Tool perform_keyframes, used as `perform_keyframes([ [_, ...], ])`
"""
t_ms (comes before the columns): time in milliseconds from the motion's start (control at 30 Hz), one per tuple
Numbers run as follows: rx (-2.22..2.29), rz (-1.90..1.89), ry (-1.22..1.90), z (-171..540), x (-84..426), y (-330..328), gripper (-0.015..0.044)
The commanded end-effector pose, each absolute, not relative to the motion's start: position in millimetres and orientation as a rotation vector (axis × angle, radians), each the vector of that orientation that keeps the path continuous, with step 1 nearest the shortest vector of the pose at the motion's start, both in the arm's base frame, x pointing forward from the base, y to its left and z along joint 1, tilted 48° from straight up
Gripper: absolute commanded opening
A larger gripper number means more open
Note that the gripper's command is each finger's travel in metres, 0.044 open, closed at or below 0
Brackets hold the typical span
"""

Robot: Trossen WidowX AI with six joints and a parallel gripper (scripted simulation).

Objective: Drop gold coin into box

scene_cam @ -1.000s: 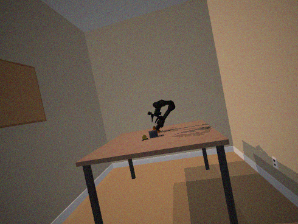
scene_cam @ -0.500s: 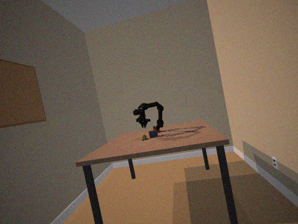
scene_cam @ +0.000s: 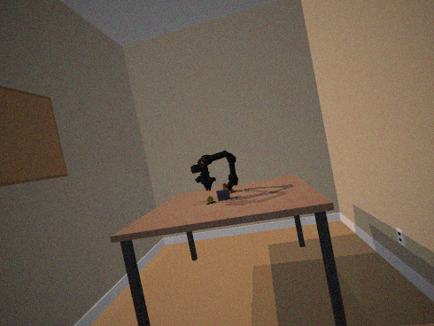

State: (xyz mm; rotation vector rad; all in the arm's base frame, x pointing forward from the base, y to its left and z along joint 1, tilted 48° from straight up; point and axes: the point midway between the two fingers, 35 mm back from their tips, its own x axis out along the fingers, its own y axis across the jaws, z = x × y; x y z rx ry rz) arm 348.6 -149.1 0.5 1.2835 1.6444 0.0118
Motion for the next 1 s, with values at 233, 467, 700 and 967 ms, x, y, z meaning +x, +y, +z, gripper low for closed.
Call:
perform_keyframes([
  [233, 1.293, 0.017, 1.655, -18.1, 350.0, -128.3, 0.0161],
  [467, 1.293, 0.016, 1.655, -25.9, 351.6, -120.3, 0.0161],
  [700, 1.295, 0.015, 1.657, -33.7, 352.9, -112.0, 0.0161],
  [967, 1.295, 0.016, 1.656, -42.5, 354.1, -102.4, 0.0161],
])
